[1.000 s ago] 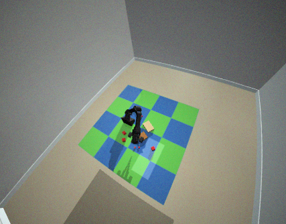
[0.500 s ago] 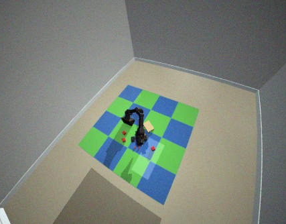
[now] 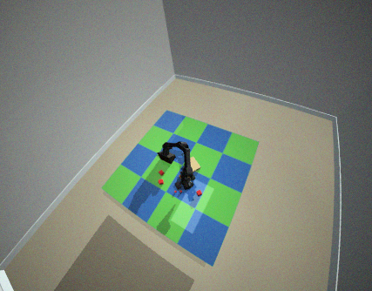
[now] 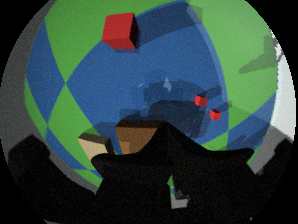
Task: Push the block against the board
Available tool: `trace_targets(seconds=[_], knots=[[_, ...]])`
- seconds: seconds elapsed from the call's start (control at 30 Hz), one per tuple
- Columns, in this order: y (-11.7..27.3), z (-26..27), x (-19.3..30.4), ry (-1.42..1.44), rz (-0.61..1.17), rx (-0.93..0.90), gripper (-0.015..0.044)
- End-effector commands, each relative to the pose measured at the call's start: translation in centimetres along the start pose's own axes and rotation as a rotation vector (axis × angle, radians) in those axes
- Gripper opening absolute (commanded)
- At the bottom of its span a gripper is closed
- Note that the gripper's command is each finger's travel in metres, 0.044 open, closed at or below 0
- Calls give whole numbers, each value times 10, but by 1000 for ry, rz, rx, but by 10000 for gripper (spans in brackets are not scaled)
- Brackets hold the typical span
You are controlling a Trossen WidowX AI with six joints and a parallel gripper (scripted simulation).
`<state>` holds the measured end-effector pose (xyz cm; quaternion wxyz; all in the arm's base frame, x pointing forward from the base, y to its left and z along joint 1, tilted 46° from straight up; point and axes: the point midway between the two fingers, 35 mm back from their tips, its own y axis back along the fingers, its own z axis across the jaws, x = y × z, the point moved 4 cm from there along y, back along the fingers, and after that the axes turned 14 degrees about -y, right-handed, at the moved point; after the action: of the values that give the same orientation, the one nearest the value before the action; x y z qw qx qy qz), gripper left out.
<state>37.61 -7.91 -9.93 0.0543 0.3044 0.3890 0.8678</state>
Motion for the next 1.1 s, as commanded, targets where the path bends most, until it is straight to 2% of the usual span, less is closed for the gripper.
trace_targets(seconds=[0.0, 0.2, 1.07], knots=[[1, 2, -2, 31, -1, -5, 0], [-55, 3, -1, 31, 1, -7, 0], [-54, -4, 21, 30, 2, -7, 0]])
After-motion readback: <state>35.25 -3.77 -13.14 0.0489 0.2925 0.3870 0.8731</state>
